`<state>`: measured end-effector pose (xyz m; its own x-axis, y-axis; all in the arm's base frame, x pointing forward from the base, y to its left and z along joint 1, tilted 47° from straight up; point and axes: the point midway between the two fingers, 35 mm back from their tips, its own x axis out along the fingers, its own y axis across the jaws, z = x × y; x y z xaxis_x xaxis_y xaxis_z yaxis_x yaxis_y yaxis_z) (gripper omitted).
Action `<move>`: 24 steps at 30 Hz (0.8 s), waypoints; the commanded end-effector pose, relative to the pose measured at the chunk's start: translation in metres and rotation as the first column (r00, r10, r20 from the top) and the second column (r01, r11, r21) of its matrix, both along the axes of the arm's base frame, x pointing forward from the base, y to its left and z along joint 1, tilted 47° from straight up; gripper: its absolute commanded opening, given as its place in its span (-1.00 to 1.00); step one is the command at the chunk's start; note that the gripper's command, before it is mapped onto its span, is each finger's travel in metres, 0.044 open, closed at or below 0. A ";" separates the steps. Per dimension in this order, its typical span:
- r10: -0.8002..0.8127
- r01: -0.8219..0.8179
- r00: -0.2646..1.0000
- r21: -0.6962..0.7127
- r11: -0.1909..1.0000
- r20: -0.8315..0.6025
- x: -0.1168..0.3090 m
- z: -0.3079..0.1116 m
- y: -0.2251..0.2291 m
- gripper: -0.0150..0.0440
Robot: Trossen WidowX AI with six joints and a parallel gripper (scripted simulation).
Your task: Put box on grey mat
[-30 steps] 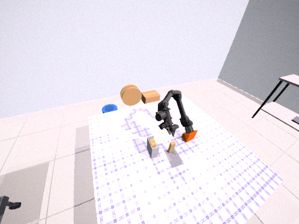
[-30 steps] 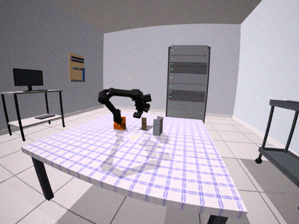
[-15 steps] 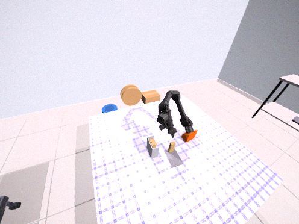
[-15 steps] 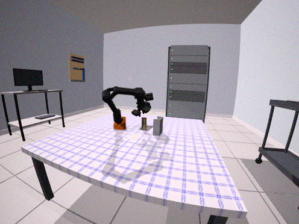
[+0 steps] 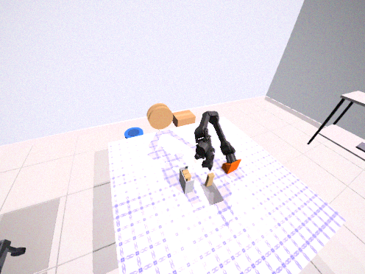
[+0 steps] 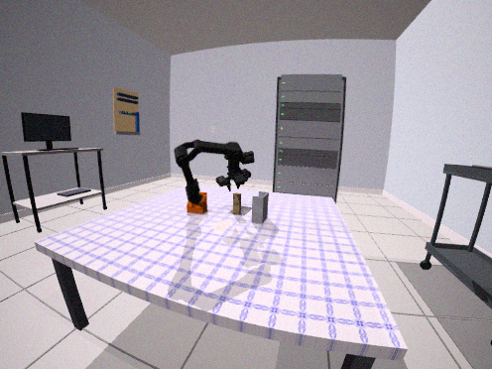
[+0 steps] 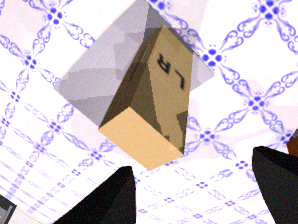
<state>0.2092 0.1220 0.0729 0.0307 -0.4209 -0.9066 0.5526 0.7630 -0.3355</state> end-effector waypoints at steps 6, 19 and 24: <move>-0.181 0.191 0.976 -0.071 0.979 0.119 0.001 -0.006 0.007 0.30; -0.374 0.423 0.869 -0.096 0.901 0.323 0.001 -0.014 0.017 0.30; -0.430 0.501 0.806 -0.083 0.861 0.407 0.001 -0.016 0.021 0.30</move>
